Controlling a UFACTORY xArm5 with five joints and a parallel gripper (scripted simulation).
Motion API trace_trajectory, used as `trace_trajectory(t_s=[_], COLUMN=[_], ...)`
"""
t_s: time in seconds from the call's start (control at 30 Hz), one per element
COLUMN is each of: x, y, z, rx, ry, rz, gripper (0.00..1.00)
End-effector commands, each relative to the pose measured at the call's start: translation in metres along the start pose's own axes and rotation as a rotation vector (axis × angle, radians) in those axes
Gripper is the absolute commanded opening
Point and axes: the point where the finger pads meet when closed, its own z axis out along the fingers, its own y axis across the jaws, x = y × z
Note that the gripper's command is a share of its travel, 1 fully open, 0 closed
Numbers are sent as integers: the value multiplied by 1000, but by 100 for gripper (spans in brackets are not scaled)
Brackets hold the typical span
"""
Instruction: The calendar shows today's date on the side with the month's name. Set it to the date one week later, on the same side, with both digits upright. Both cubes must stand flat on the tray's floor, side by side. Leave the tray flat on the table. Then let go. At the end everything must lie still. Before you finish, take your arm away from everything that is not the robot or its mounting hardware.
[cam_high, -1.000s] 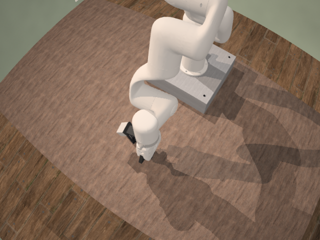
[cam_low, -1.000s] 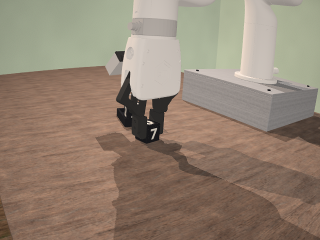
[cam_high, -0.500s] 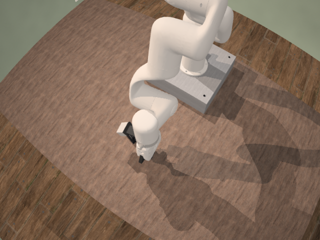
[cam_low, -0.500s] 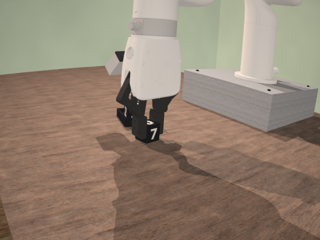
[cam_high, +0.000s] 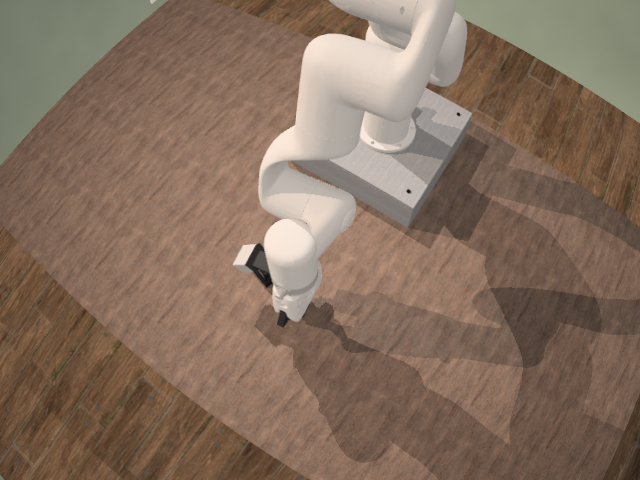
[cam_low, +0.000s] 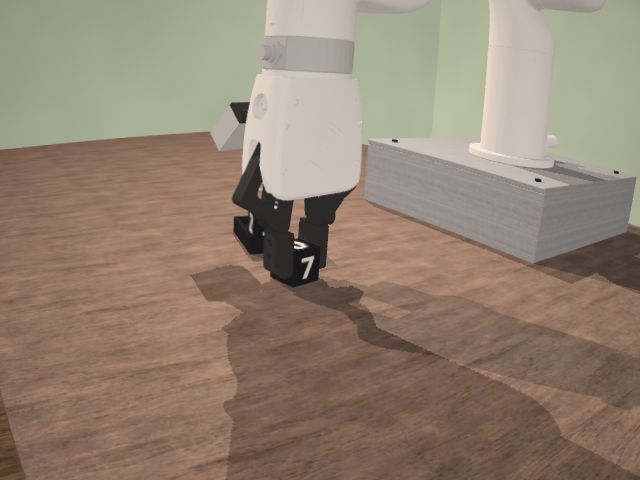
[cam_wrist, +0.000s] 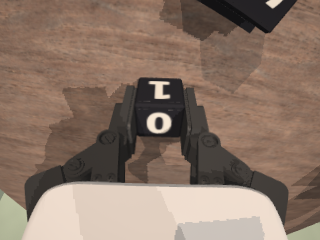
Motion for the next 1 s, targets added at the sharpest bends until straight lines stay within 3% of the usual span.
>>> trace_trajectory(t_s=[0.0,0.43,0.97], x=[0,0,0], y=[-1,-1,-1], z=[-1,-1,-6], rx=[3,3,3], ry=[0,0,0], rz=[0,0,0], gripper=[33,49,49])
